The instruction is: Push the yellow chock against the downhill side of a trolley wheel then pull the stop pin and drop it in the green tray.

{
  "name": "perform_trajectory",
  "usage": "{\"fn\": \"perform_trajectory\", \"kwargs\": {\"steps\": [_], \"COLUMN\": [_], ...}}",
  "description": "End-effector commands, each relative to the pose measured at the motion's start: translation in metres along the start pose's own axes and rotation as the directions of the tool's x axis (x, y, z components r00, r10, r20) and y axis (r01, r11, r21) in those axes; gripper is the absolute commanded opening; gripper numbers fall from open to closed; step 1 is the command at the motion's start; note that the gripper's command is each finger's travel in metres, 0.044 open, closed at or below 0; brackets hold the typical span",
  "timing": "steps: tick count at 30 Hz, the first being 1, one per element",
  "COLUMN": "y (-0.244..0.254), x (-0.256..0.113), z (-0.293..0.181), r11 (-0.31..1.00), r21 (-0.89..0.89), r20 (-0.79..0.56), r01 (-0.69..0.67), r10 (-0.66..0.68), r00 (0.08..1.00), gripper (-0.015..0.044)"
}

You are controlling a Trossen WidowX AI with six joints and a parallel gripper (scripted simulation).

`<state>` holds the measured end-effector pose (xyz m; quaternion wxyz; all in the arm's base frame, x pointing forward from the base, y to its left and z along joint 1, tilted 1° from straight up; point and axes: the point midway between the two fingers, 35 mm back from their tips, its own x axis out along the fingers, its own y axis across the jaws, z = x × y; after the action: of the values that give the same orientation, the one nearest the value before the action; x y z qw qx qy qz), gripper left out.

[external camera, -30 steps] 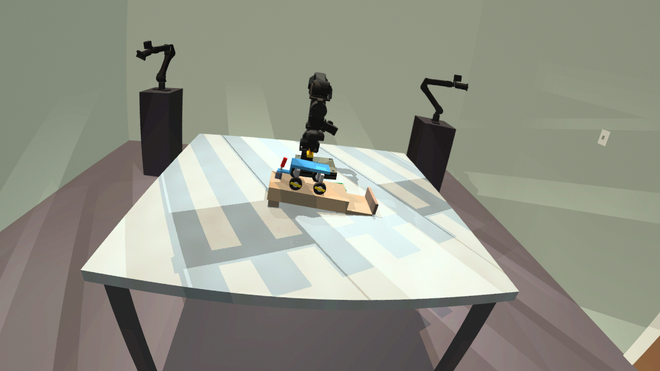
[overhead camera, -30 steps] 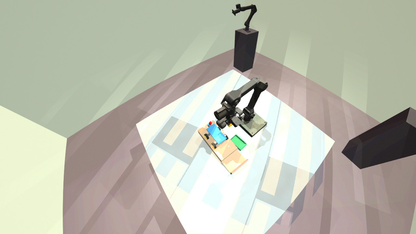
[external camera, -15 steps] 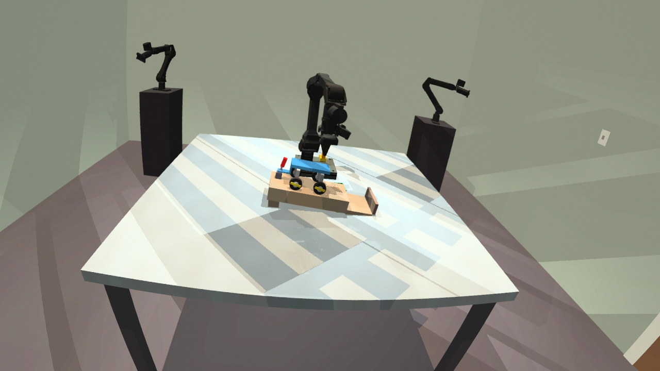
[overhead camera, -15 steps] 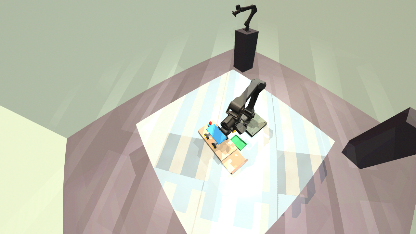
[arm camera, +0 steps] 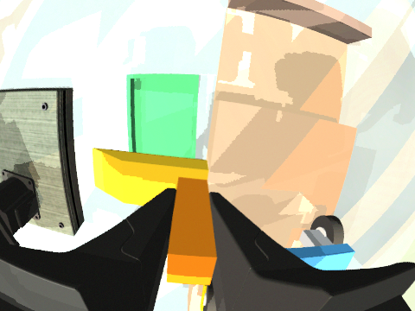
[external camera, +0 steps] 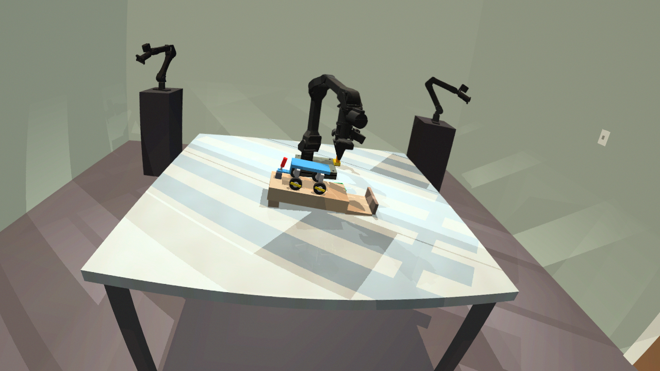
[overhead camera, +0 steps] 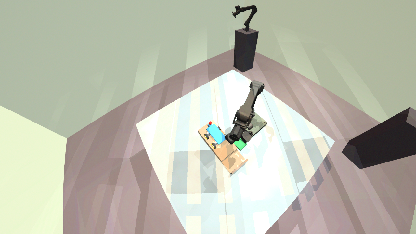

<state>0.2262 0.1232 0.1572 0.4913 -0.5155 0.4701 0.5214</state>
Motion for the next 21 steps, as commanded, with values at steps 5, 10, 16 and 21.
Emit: {"fn": "perform_trajectory", "kwargs": {"steps": [5, 10, 16, 21], "y": [-0.007, -0.007, -0.007, -0.008], "x": [-0.001, -0.001, -0.001, -0.001], "z": [0.028, 0.028, 0.029, 0.030], "r11": [1.000, 0.989, 0.936, 0.858], "r21": [-0.003, -0.145, -0.351, -0.513], "r20": [0.010, 0.000, -0.015, -0.028], "r01": [0.004, -0.001, -0.011, -0.022], "r10": [-0.004, 0.001, 0.006, 0.009], "r00": [1.000, 1.000, 1.000, 1.000], "gripper": [0.0000, 0.0000, 0.0000, 0.0000]}}
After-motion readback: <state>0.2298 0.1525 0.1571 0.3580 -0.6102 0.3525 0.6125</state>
